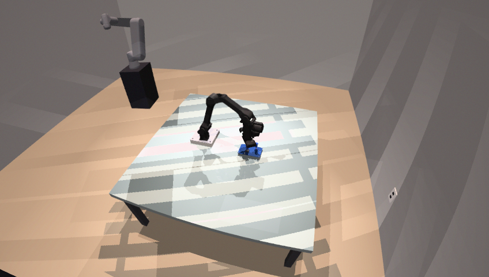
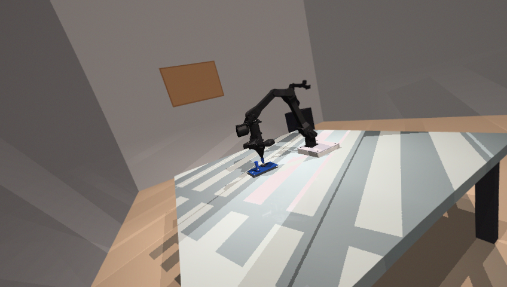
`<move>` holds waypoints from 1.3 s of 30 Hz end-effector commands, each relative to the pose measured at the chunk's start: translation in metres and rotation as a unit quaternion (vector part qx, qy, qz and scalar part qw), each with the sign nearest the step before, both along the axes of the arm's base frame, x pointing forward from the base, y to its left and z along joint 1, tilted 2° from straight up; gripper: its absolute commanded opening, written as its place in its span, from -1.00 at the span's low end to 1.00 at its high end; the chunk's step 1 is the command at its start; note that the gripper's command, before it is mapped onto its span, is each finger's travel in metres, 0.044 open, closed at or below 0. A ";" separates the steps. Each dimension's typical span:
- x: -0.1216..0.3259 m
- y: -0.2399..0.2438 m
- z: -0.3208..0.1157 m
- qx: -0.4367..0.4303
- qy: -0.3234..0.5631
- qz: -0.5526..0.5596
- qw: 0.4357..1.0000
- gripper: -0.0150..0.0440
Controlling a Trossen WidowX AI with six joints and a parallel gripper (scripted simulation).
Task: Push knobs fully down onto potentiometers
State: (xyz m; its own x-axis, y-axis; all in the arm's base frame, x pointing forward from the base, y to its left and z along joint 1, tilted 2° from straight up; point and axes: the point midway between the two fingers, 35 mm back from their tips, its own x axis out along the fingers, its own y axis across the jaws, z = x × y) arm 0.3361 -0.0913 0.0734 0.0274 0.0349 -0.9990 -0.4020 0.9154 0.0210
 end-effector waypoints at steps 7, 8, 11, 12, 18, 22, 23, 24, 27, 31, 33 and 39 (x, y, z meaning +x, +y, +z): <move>0.001 0.000 -0.005 -0.001 0.001 0.001 1.000 -0.49; 0.001 0.000 -0.005 -0.001 0.001 0.001 1.000 -0.49; 0.001 0.000 -0.006 -0.001 0.001 0.001 1.000 -0.49; 0.001 0.000 -0.006 -0.001 0.001 0.001 1.000 -0.49; 0.001 0.000 -0.006 -0.001 0.001 0.001 1.000 -0.49; 0.001 0.000 -0.007 -0.001 0.001 0.001 1.000 -0.49; 0.001 0.000 -0.008 -0.001 0.001 0.001 1.000 -0.49; 0.001 0.000 -0.008 -0.001 0.001 0.001 1.000 -0.49; 0.001 0.000 -0.008 -0.001 0.001 0.001 1.000 -0.49; 0.001 0.000 -0.008 -0.001 0.001 0.001 1.000 -0.49; 0.001 0.000 -0.008 -0.001 0.001 0.001 1.000 -0.49; 0.001 0.000 -0.010 -0.001 0.001 0.001 1.000 -0.49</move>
State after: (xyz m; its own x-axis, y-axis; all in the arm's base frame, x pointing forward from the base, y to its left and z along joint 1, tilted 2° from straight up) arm 0.3357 -0.0911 0.0713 0.0310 0.0332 -0.9990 -0.4025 0.9153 0.0179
